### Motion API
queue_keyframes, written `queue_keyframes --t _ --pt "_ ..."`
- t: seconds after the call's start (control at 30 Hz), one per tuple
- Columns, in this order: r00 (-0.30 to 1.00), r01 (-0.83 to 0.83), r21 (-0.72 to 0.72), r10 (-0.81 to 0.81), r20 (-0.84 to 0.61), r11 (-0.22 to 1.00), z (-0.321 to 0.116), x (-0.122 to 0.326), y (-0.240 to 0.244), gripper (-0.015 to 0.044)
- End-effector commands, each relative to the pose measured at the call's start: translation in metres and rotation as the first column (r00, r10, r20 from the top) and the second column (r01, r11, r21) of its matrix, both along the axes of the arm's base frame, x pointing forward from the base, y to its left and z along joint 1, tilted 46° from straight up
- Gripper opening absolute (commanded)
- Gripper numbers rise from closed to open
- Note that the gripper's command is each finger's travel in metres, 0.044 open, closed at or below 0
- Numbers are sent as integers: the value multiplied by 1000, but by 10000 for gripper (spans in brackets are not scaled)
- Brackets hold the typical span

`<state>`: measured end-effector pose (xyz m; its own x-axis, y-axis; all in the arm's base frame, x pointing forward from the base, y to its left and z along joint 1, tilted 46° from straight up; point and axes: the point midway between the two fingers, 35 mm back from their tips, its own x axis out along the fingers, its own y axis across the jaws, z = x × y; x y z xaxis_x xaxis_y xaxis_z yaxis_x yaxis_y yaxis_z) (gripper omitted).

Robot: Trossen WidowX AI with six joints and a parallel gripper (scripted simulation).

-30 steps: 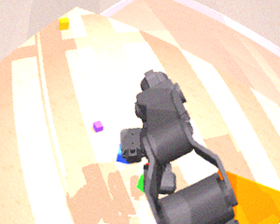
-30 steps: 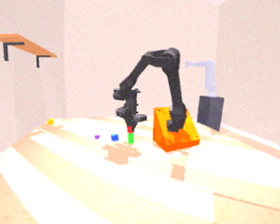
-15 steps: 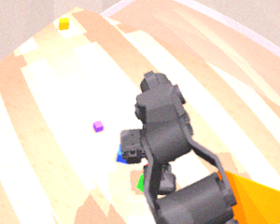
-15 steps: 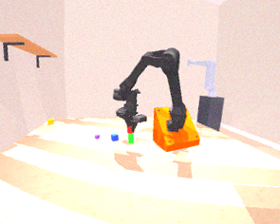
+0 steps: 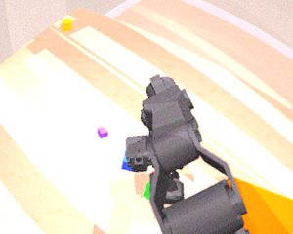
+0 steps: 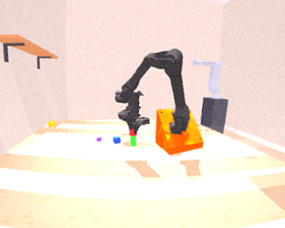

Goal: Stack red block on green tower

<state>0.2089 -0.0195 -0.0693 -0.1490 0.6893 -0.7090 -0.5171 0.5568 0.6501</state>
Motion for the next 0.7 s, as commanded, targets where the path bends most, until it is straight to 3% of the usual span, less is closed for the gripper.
queue_keyframes --t 0.0,0.27,0.67 --pt "1000 6 4 -6 -9 1000 0 -2 2 0" --pt "1000 6 4 -6 -9 1000 5 0 -4 0" --pt "1000 3 4 -3 -9 1000 1 -1 0 315"
